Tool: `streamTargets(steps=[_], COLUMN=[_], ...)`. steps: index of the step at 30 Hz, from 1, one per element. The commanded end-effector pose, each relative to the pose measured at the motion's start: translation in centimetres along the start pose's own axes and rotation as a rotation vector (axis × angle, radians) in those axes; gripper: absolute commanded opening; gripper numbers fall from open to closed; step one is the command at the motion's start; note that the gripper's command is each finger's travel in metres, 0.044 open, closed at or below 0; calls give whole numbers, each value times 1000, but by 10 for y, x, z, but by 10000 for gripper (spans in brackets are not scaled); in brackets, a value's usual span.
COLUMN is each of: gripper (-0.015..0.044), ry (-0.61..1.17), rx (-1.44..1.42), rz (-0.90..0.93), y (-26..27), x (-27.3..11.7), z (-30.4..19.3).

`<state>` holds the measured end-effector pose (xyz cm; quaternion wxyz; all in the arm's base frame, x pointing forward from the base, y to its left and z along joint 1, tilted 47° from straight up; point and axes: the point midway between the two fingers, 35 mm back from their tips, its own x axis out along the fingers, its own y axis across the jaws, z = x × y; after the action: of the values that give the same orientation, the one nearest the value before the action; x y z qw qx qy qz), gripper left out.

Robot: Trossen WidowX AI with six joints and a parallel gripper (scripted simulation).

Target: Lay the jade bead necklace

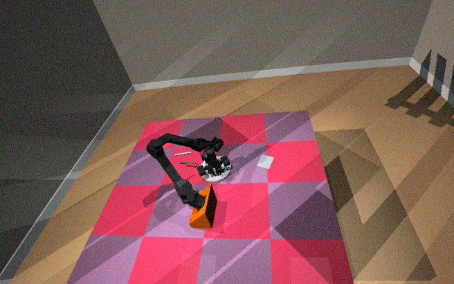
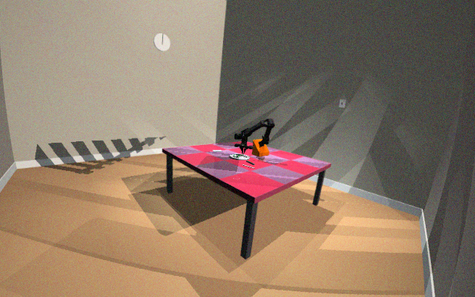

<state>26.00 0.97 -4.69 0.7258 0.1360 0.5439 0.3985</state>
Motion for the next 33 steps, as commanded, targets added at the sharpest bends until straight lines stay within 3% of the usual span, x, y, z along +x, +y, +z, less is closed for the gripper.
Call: streamTargets(steps=[1,10,27,33], gripper=[0,0,440,440], ry=[-2,-2,0,-2], rx=[-5,-5,-2,-5], rz=[-5,-4,-6,-5], y=[1,1,0,0], x=[0,7,3,-1], z=[-1,-1,-2,-2])
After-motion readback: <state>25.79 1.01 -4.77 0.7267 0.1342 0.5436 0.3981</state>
